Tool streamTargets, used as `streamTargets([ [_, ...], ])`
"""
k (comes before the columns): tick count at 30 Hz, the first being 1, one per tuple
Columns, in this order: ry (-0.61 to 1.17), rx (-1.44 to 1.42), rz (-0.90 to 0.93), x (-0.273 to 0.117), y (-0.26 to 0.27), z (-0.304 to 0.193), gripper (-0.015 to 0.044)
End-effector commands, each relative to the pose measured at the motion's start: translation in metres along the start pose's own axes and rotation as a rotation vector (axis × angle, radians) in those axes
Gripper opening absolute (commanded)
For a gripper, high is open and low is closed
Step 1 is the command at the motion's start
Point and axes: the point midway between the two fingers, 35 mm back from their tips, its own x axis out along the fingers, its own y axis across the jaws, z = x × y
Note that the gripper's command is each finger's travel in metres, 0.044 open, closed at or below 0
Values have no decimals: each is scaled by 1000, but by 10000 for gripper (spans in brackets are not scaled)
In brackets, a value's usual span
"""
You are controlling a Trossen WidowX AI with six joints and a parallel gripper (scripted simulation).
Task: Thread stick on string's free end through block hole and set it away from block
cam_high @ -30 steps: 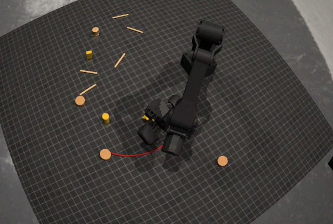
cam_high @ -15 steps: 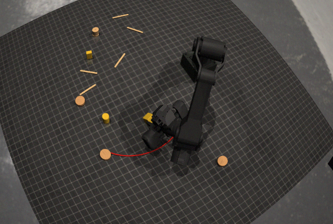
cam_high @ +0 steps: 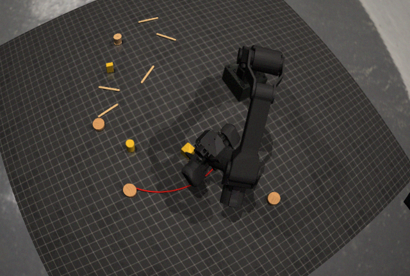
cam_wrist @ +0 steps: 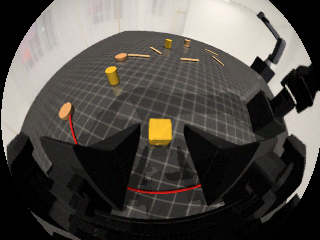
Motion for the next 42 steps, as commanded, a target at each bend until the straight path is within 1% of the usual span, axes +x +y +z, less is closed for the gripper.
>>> streamTargets([
  [1, 9, 13, 11, -26, -1, 7, 235],
  [25, 9, 13, 11, -26, -1, 7, 235],
  [26, 10, -6, 12, -25, 0, 7, 262],
  [28, 38, -112, -3, -22, -1, 8, 314],
  [33, 157, -518, -21, -12, -4, 12, 440],
  [38, 283, -919, 28, -3, -6, 15, 440],
  [42, 373, -1235, 117, 2, -7, 17, 440],
])
